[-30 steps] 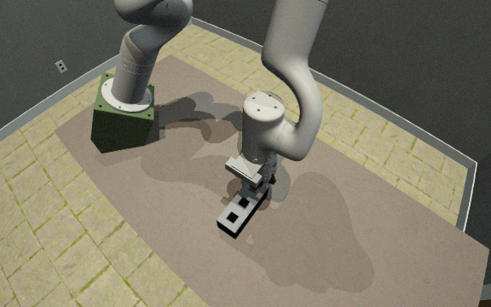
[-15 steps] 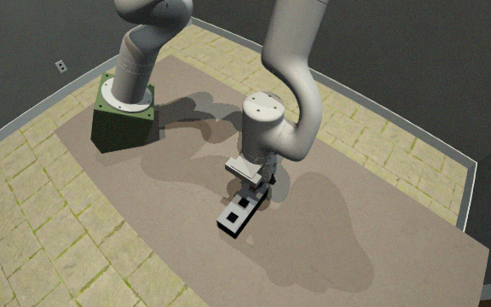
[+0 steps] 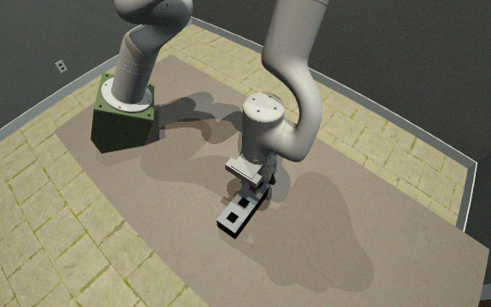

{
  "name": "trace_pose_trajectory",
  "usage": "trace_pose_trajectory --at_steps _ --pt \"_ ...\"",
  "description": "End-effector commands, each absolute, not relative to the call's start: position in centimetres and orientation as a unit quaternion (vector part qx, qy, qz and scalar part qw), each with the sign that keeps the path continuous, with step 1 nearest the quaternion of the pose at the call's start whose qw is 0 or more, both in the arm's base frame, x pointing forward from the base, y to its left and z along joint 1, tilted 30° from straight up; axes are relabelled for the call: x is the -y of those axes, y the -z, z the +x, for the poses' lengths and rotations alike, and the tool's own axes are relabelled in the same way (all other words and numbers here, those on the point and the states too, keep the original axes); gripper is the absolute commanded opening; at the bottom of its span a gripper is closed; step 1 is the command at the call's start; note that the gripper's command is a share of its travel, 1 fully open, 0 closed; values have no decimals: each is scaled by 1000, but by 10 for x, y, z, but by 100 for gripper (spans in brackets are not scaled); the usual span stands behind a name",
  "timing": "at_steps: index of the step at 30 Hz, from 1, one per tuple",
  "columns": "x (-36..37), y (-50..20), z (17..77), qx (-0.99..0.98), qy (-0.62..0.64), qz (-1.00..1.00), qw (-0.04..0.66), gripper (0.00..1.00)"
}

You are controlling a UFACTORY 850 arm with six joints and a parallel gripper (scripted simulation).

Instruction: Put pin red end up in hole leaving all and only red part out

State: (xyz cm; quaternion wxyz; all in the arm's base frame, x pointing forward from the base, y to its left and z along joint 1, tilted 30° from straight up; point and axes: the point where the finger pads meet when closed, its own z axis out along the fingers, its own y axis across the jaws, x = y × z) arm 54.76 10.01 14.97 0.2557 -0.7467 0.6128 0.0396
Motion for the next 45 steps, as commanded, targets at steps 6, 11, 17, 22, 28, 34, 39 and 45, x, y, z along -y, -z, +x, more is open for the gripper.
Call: trace_pose_trajectory --at_steps 6,11,17,22,28,34,39,45 --pt "-101 -149 548 -613 -39 -747 256 0" --pt "-101 -149 548 -613 -39 -747 256 0" --pt "-100 -149 550 -613 -39 -747 256 0" --pt "-100 -149 550 -613 -39 -747 256 0" --pt "-100 -149 550 -613 -39 -747 256 0" --pt "-102 -146 549 -613 -39 -747 256 0" --pt "-102 -146 549 -613 -39 -747 256 0" --pt "-102 -146 549 -613 -39 -747 256 0"
